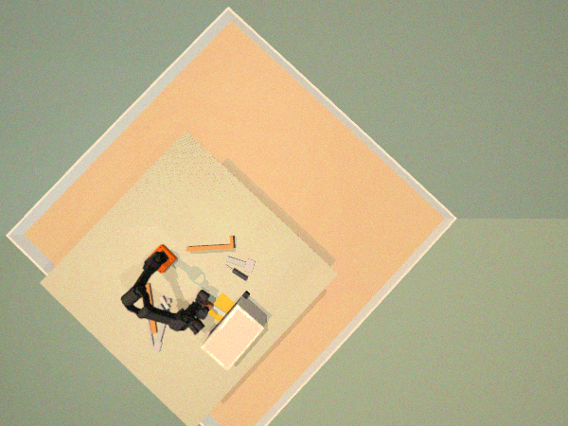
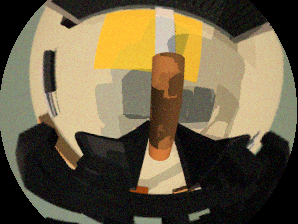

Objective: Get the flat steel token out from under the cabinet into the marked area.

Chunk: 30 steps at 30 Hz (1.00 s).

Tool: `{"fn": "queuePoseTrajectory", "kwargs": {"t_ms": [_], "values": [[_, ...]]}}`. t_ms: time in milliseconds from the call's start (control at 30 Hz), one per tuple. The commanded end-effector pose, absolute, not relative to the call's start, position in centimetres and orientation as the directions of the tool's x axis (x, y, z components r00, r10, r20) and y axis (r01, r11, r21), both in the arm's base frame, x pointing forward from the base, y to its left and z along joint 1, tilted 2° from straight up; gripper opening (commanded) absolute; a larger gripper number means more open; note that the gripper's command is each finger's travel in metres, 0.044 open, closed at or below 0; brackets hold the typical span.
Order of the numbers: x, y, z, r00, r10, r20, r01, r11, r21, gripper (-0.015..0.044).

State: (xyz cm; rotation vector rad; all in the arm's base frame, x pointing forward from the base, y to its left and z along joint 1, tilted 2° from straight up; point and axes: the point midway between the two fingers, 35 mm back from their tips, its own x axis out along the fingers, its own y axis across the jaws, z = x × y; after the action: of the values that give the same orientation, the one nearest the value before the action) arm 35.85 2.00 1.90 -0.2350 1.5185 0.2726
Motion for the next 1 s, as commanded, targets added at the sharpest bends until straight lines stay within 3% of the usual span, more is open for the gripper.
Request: {"fn": "queuePoseTrajectory", "kwargs": {"t_ms": [0, 967], "values": [[35.3, 1.8, 1.8, 0.029, 0.029, -0.999, -0.325, 0.945, 0.018, 0.0000], [32.4, 0.7, 1.6, 0.026, 0.027, -0.999, -0.325, 0.945, 0.017, 0.0000]]}}
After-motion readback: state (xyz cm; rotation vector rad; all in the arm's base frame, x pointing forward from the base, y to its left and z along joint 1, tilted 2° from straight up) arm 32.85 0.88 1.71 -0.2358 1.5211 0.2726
